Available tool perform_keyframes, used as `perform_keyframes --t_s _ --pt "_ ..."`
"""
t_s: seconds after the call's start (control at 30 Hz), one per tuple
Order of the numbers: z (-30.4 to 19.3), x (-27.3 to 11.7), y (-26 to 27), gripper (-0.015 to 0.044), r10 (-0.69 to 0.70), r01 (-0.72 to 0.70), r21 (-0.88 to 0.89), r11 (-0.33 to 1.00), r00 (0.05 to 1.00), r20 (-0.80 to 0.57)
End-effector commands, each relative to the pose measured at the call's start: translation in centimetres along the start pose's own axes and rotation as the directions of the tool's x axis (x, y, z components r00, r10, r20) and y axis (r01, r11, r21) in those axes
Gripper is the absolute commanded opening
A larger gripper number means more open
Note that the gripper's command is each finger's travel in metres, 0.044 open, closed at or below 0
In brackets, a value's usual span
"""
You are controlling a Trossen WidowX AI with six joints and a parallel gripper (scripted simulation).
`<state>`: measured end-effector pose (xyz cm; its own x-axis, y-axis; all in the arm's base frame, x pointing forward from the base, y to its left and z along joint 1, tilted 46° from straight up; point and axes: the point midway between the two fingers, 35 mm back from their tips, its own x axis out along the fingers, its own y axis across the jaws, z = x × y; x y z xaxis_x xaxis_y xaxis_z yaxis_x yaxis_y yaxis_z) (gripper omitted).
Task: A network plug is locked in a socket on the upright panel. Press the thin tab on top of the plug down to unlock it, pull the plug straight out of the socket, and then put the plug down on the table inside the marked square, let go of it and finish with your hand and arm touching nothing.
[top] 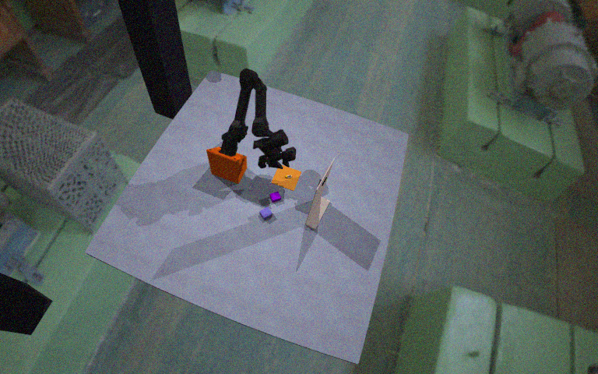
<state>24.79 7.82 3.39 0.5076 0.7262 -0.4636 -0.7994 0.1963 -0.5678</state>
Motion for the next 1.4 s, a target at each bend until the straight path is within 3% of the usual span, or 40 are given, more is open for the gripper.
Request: perform_keyframes --t_s 0.0,0.7,1.37 --pt "0.1 -0.3 -0.4 0.0156 -0.007 0.007 -0.009 1.0 1.0 0.005" --pt "0.3 -1.8 -0.9 0.0156 -0.007 0.007 0.002 1.0 1.0 0.004" --pt "-0.6 -5.5 -3.8 0.0156 0.013 -0.013 -0.007 1.0 1.0 -0.012"
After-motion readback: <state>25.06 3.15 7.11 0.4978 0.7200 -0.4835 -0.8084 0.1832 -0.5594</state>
